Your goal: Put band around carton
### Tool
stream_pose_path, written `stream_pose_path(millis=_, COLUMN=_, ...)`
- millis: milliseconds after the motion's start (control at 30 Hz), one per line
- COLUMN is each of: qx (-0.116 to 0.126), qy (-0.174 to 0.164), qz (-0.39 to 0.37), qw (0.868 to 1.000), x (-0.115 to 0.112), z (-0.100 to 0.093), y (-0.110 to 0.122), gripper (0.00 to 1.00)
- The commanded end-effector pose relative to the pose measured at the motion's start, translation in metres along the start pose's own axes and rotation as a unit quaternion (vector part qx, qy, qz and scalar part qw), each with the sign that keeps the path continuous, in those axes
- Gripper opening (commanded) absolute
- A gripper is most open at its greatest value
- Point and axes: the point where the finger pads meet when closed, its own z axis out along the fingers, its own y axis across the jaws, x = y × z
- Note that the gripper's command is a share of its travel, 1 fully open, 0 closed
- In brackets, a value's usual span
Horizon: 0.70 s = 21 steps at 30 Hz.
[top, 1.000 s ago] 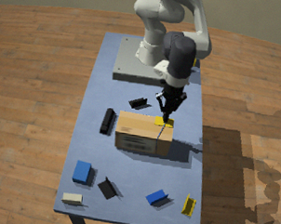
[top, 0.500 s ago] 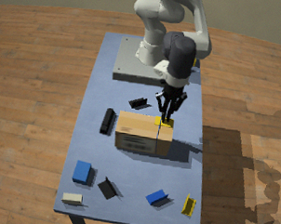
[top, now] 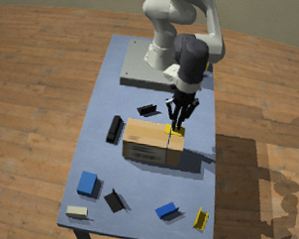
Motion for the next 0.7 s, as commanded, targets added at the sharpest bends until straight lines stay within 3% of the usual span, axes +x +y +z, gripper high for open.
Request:
stream_pose_path(millis=0, qx=0.001, qy=0.0, qz=0.002, qw=1.0, x=0.0001, z=0.001, y=-0.0009, gripper=0.18)
stream_pose_path(millis=667, qx=0.001, qy=0.0, qz=0.002, qw=1.0, x=0.0001, z=-0.0019, y=-0.0009, gripper=0.18)
